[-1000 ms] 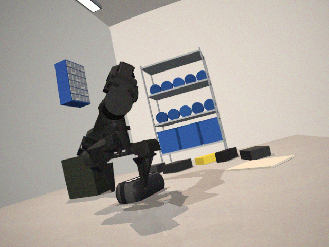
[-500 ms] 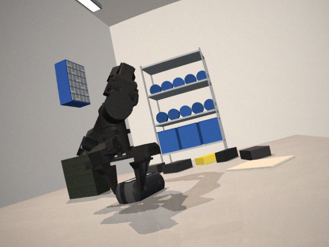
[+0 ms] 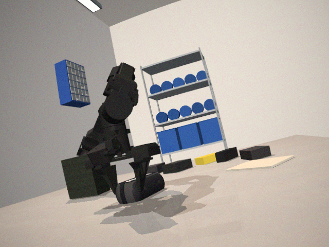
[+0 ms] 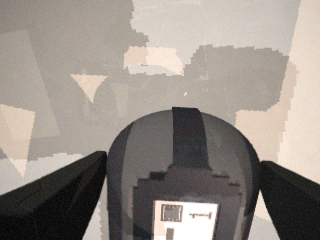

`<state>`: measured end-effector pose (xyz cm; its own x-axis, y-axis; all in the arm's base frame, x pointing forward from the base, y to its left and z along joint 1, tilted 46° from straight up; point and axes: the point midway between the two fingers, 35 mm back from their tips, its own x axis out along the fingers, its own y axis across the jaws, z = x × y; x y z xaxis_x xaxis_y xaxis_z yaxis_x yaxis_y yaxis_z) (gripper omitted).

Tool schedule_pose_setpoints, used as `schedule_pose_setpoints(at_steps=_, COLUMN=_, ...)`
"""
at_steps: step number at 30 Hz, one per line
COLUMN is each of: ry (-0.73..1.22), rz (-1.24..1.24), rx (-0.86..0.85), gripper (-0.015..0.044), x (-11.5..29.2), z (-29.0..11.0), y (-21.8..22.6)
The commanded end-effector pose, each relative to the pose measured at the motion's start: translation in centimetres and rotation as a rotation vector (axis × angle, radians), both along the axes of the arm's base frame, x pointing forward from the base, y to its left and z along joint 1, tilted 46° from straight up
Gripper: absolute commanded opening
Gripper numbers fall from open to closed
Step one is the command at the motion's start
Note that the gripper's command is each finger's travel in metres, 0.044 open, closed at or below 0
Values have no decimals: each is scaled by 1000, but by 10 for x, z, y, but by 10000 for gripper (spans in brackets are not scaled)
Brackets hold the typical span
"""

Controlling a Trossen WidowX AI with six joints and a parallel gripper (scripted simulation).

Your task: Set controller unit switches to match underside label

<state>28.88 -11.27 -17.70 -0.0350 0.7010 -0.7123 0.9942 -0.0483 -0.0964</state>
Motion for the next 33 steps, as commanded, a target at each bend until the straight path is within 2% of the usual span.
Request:
schedule_pose_setpoints(at_steps=1, ry=-3, rz=-2, rx=2, gripper=336, x=1, z=5, y=-2)
schedule_pose_setpoints(at_steps=33, ry=-3, rz=-2, rx=1, gripper=336, x=2, z=23, y=-11)
